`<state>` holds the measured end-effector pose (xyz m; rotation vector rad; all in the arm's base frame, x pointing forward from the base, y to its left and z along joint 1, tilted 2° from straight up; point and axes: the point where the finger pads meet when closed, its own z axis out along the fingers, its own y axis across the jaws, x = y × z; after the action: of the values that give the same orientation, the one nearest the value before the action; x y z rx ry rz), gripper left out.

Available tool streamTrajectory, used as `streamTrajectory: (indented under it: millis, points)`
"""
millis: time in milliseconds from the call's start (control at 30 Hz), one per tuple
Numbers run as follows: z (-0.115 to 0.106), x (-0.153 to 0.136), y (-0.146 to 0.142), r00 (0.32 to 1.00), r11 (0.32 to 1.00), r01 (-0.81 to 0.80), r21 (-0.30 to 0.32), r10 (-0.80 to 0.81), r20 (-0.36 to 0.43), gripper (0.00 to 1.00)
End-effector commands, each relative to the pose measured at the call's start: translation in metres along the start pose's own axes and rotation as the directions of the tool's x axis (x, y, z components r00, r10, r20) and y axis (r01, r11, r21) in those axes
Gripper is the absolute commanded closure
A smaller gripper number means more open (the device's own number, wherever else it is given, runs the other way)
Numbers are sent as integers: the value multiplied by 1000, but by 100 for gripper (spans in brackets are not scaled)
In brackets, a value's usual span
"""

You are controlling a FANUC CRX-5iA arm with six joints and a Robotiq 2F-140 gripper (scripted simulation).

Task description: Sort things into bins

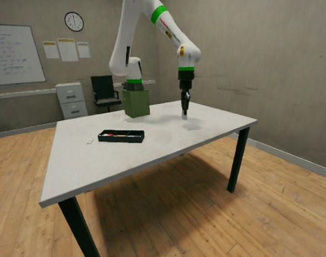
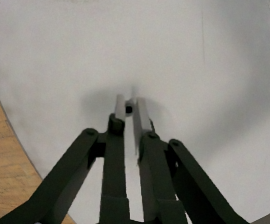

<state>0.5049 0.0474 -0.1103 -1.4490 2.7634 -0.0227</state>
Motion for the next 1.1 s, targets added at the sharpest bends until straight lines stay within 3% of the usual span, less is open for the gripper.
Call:
streamTrajectory:
  millis: [0,333,1067]
  points:
    - [-1,0,0,1000,1000,0,0,0,0,84]
    - [0,0,0,1000,1000,0,0,0,0,84]
    - [0,113,-39,1000,1000,0,0,0,0,84]
